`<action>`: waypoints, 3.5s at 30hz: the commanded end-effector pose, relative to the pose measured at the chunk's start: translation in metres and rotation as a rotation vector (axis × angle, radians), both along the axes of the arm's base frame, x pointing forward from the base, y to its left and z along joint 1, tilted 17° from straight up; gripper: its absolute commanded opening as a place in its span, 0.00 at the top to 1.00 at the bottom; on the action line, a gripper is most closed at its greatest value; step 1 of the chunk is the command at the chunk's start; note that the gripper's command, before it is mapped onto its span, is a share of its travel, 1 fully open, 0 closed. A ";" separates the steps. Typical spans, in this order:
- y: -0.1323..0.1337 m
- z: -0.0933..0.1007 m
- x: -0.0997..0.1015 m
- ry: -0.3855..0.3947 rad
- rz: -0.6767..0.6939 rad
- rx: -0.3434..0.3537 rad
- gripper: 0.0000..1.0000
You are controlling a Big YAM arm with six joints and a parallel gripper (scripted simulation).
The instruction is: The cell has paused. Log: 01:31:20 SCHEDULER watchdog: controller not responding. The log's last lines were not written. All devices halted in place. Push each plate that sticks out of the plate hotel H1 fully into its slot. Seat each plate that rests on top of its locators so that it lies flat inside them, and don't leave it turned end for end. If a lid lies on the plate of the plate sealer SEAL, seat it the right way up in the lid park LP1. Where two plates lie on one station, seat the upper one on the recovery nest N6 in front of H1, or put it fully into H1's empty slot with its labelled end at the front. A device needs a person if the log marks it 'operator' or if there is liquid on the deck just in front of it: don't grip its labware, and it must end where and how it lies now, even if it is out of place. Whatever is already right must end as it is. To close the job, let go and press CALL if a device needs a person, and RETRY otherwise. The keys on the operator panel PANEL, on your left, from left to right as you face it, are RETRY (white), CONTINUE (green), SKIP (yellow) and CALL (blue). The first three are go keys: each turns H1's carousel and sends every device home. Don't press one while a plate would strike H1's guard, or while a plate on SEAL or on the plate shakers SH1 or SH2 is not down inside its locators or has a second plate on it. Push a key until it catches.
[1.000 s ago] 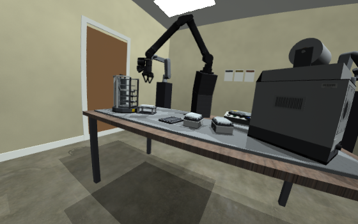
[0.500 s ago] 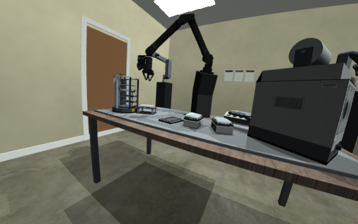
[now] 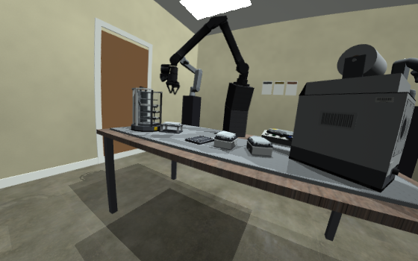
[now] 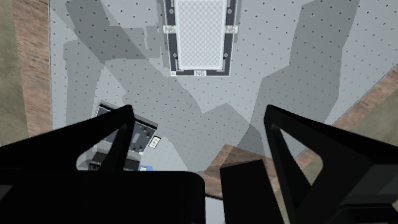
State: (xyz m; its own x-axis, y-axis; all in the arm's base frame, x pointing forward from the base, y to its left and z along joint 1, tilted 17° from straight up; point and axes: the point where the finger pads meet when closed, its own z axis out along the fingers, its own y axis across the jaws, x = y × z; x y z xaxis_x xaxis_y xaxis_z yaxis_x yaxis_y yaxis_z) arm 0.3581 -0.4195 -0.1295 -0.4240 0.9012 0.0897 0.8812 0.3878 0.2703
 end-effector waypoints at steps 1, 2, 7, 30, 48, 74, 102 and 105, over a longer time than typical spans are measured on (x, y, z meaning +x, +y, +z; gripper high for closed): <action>0.004 -0.006 -0.005 0.012 0.009 0.013 0.00; 0.004 -0.006 -0.005 0.012 0.009 0.013 0.00; 0.004 -0.006 -0.005 0.012 0.009 0.013 0.00; 0.045 0.029 0.040 -0.128 0.569 -0.151 0.00; 0.090 0.037 0.067 -0.127 0.579 -0.141 0.00; 0.148 0.063 0.108 -0.133 0.579 -0.148 0.00; 0.222 0.068 0.127 -0.196 0.971 -0.210 0.00; 0.230 0.085 0.134 -0.210 0.949 -0.230 0.00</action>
